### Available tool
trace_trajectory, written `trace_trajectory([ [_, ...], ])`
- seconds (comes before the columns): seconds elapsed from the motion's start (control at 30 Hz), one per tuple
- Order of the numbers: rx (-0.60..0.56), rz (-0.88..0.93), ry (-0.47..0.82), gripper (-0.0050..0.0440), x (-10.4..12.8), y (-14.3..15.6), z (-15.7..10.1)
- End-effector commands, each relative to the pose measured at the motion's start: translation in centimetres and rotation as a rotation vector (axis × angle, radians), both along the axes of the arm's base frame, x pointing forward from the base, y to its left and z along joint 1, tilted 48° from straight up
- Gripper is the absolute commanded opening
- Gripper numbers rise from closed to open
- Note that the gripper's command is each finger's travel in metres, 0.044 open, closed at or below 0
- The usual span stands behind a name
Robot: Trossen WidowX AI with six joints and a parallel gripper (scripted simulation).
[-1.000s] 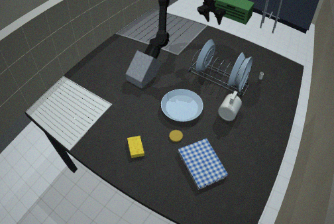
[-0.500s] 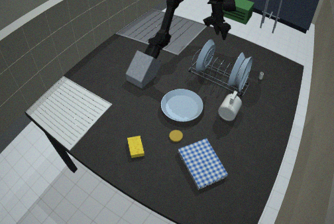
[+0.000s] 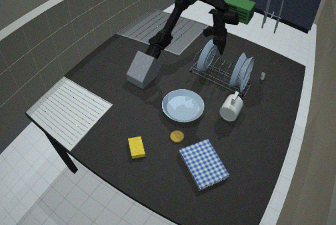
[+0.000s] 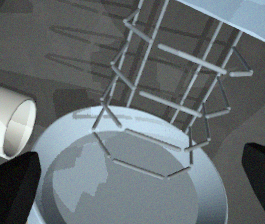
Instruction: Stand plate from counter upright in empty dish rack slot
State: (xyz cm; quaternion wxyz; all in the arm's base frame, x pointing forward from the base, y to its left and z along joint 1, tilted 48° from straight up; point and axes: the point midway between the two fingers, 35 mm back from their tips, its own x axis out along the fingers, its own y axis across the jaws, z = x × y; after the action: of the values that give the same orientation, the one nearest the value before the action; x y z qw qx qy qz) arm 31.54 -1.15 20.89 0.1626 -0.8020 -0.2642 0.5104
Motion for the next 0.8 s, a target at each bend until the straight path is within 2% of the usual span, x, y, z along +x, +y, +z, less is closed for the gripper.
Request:
trace_trajectory([
  [0.0, 0.065, -0.114, 0.102, 0.044, 0.7, -2.9, -3.5],
  [0.07, 0.094, -0.164, 0.141, 0.044, 0.7, -4.1, -4.9],
  [0.13, 0.094, -0.164, 0.141, 0.044, 0.7, -4.1, -4.9],
  [0.3, 0.17, -0.288, 0.235, 0.044, 0.1, -6.9, -8.3],
  [0.63, 0.344, -0.532, 0.41, 0.044, -2.6, -11.6, -14.8],
  [0.7, 0.344, -0.532, 0.41, 0.044, -2.6, -11.6, -14.8],
  [0.77, 0.383, -0.581, 0.442, 0.044, -3.3, -12.3, -16.1],
])
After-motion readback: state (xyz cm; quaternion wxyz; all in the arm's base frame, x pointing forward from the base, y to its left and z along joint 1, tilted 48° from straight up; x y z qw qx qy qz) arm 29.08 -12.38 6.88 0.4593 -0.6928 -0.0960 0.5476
